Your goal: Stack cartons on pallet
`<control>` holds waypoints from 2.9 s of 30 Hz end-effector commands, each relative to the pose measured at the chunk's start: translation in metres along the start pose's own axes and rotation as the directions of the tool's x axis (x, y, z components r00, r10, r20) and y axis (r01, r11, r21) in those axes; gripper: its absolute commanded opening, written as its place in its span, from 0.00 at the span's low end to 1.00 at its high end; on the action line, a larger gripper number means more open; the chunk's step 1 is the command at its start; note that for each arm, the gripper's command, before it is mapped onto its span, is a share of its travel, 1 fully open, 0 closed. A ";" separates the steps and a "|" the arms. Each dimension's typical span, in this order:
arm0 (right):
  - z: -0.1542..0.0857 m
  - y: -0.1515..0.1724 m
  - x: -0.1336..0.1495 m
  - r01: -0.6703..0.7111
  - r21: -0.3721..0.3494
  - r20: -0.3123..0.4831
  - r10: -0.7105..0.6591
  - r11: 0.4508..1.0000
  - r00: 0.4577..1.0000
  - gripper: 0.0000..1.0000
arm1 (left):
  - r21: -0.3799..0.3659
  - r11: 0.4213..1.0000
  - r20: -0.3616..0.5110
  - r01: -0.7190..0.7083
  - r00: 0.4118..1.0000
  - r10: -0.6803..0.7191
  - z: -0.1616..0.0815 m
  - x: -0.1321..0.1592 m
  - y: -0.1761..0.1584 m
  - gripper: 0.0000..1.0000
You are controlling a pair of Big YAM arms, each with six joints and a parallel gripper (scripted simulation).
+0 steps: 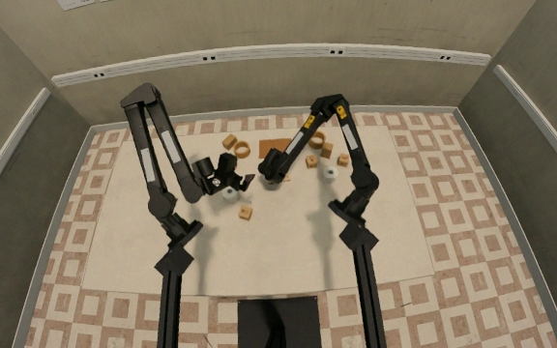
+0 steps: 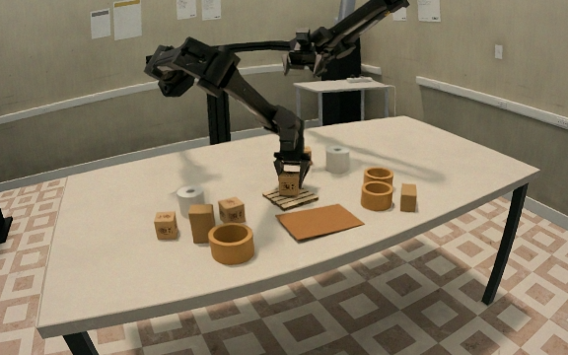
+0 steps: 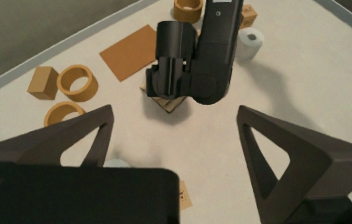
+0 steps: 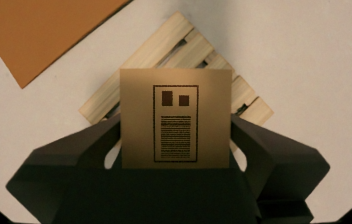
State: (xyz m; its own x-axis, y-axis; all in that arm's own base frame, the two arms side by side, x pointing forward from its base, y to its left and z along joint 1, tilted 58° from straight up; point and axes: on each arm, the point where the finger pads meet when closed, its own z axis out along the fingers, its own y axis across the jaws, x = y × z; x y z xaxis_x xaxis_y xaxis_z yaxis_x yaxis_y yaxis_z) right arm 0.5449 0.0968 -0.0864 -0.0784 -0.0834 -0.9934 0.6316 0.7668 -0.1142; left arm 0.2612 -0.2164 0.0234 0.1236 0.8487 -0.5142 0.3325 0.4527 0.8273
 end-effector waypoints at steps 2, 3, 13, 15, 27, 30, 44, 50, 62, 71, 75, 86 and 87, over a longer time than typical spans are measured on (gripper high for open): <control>0.010 -0.006 0.003 0.006 0.016 0.002 -0.006 1.000 1.000 0.50 | -0.013 1.000 0.015 0.022 1.000 -0.022 0.001 -0.005 0.003 1.00; 0.010 -0.006 0.003 0.006 0.017 0.003 -0.006 1.000 1.000 0.50 | -0.013 1.000 0.015 0.022 1.000 -0.022 0.001 -0.005 0.003 1.00; 0.014 -0.006 0.008 0.010 0.017 0.001 -0.010 1.000 1.000 0.50 | -0.013 1.000 0.015 0.022 1.000 -0.022 0.001 -0.005 0.003 1.00; 0.015 -0.006 0.007 0.009 0.017 0.001 -0.009 1.000 1.000 0.50 | -0.013 1.000 0.015 0.022 1.000 -0.022 0.001 -0.005 0.003 1.00; 0.005 0.001 0.001 -0.001 -0.002 0.003 0.001 1.000 1.000 0.61 | -0.013 1.000 0.015 0.022 1.000 -0.022 0.001 -0.005 0.003 1.00; 0.005 0.001 0.001 -0.001 -0.002 0.003 0.001 1.000 1.000 0.79 | -0.013 1.000 0.015 0.022 1.000 -0.022 0.001 -0.005 0.003 1.00; 0.005 0.001 0.001 -0.001 -0.002 0.003 0.001 1.000 1.000 0.79 | 0.031 0.998 0.004 0.060 0.998 -0.061 -0.065 -0.021 -0.014 1.00; 0.005 0.001 0.001 -0.001 -0.002 0.003 0.001 1.000 1.000 0.79 | -0.007 0.998 0.032 0.065 0.997 -0.065 -0.093 -0.026 -0.006 1.00; 0.003 0.001 0.000 -0.001 -0.004 0.003 0.001 1.000 1.000 0.79 | -0.023 0.997 0.063 0.080 0.995 -0.078 -0.104 -0.032 -0.003 1.00; -0.009 0.002 -0.007 -0.015 -0.010 0.006 0.015 1.000 1.000 0.79 | -0.023 0.997 0.063 0.079 0.995 -0.078 -0.104 -0.032 -0.003 1.00; -0.018 0.002 -0.006 -0.010 -0.010 0.005 0.010 1.000 1.000 0.79 | -0.023 0.997 0.063 0.079 0.995 -0.078 -0.104 -0.032 -0.003 1.00; -0.088 -0.004 -0.008 -0.024 -0.009 0.002 0.024 1.000 1.000 0.79 | -0.023 0.997 0.063 0.079 0.995 -0.078 -0.104 -0.032 -0.003 1.00; -0.099 -0.004 -0.008 -0.024 -0.009 0.002 0.024 1.000 1.000 0.79 | -0.023 0.997 0.063 0.079 0.995 -0.078 -0.104 -0.032 -0.003 1.00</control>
State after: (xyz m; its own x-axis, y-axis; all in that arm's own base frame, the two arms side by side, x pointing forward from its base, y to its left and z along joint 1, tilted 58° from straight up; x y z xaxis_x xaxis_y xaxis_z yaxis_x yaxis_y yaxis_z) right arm 0.4798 0.1384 -0.0832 -0.0881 -0.0890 -0.9921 0.6430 0.7557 -0.1249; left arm 0.1836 -0.2212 0.0459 0.1589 0.8252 -0.5419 0.3245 0.4748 0.8181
